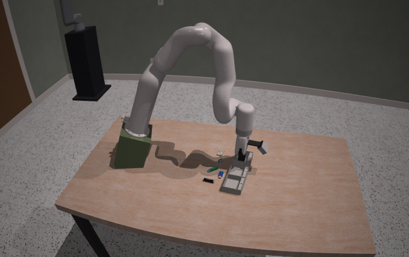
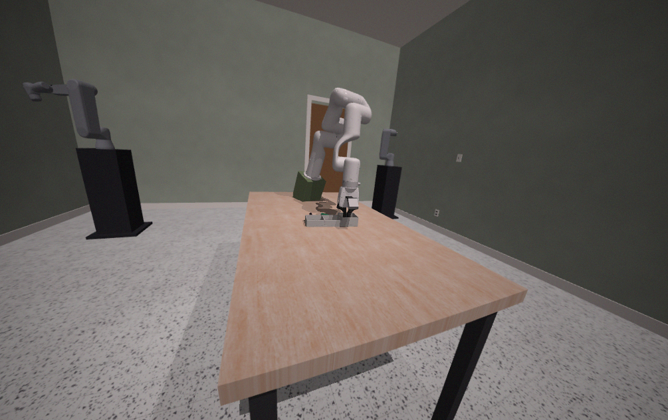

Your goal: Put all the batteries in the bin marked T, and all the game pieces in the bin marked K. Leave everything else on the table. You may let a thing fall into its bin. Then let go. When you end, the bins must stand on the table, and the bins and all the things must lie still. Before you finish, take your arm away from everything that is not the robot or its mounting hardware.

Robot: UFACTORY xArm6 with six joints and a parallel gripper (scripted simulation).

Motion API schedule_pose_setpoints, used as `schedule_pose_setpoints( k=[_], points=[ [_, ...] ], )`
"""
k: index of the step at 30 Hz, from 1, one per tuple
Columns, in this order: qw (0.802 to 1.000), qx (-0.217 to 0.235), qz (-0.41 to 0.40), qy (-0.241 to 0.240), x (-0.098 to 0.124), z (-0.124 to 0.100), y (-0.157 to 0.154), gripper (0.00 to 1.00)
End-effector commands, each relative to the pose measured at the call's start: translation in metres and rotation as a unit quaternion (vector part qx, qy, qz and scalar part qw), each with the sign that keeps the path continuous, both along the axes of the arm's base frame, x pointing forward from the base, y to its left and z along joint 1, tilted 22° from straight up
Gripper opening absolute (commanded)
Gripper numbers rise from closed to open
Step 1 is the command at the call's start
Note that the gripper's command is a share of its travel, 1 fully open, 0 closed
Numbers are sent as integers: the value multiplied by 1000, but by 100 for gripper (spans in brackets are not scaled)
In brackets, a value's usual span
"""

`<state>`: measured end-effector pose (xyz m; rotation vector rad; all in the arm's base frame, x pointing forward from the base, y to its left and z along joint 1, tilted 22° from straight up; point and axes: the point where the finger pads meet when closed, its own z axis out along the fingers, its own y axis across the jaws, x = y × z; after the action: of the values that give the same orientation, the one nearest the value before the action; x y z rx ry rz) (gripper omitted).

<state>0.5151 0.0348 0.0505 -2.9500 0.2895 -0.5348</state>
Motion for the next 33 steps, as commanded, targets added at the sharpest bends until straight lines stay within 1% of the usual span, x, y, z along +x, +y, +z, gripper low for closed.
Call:
schedule_pose_setpoints(
  k=[1,14,33],
  points=[
    [1000,0,0,-2,1,1,0,7],
    [1000,0,0,-2,1,1,0,7],
    [1000,0,0,-2,-7,22,-2,7]
  ],
)
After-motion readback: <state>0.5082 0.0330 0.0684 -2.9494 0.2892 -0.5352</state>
